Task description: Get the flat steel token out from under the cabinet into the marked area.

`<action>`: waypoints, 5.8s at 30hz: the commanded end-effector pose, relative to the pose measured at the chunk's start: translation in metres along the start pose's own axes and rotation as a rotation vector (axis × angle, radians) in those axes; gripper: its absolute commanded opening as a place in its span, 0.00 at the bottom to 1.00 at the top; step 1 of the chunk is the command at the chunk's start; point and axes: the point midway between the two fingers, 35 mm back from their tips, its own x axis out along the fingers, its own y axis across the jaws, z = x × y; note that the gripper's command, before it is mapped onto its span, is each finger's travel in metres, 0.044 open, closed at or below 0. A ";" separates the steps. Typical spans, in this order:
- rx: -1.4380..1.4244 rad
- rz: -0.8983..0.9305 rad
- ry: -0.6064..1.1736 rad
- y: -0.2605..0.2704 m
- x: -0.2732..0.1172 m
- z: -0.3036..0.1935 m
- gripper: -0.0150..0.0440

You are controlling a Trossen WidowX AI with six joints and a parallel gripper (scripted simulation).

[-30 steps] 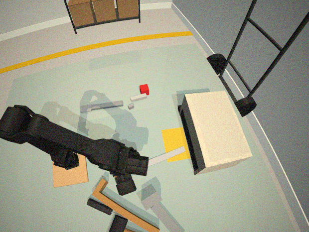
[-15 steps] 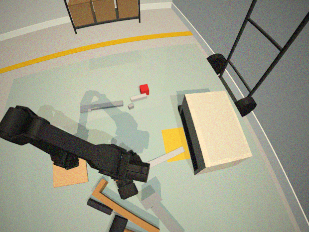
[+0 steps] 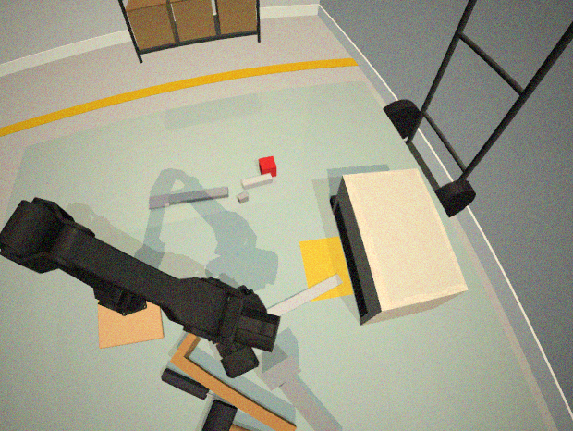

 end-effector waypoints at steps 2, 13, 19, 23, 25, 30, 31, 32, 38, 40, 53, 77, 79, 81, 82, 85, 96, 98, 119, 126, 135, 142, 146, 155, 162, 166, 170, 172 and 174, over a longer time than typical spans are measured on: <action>-0.004 -0.008 0.000 -0.008 -0.002 -0.001 0.25; -0.015 -0.009 0.000 -0.019 -0.002 -0.005 0.25; -0.017 -0.009 0.001 -0.025 -0.002 -0.007 0.25; -0.018 -0.010 0.001 -0.029 -0.003 -0.008 0.25; -0.020 -0.005 0.001 -0.027 -0.002 -0.008 0.30; -0.021 -0.002 0.002 -0.025 -0.001 -0.008 0.52; -0.021 -0.002 0.002 -0.025 -0.001 -0.008 0.57; -0.021 -0.002 0.002 -0.025 -0.001 -0.008 0.59; -0.021 -0.008 0.001 -0.025 -0.001 -0.008 0.68; -0.022 -0.009 0.001 -0.025 -0.001 -0.008 0.71; -0.025 -0.009 0.001 -0.025 0.002 -0.009 0.71; -0.025 -0.006 -0.001 -0.024 0.001 -0.004 0.25; -0.025 -0.007 -0.001 -0.024 0.001 -0.001 0.25; -0.025 -0.007 -0.001 -0.024 0.001 0.002 0.25; -0.025 -0.007 -0.001 -0.024 0.001 0.004 0.25; -0.025 -0.008 -0.001 -0.024 0.001 0.009 0.25; -0.024 -0.009 -0.002 -0.025 0.001 0.027 0.25; -0.024 -0.009 -0.002 -0.025 0.001 0.030 0.25; -0.024 -0.009 -0.004 -0.025 0.001 0.060 0.25; -0.024 -0.009 -0.005 -0.025 0.000 0.070 0.25; -0.024 -0.009 -0.006 -0.026 0.000 0.082 0.25; -0.024 -0.009 -0.007 -0.026 0.000 0.090 0.25; -0.024 -0.009 -0.007 -0.026 0.000 0.095 0.25; -0.024 -0.009 -0.008 -0.026 0.000 0.106 0.25; -0.024 -0.009 -0.008 -0.026 0.000 0.114 0.25; -0.024 -0.009 -0.009 -0.026 0.000 0.119 0.25; -0.024 -0.009 -0.009 -0.026 -0.001 0.123 0.25; -0.024 -0.009 -0.009 -0.026 -0.001 0.126 0.25; -0.024 -0.009 -0.009 -0.026 -0.001 0.128 0.25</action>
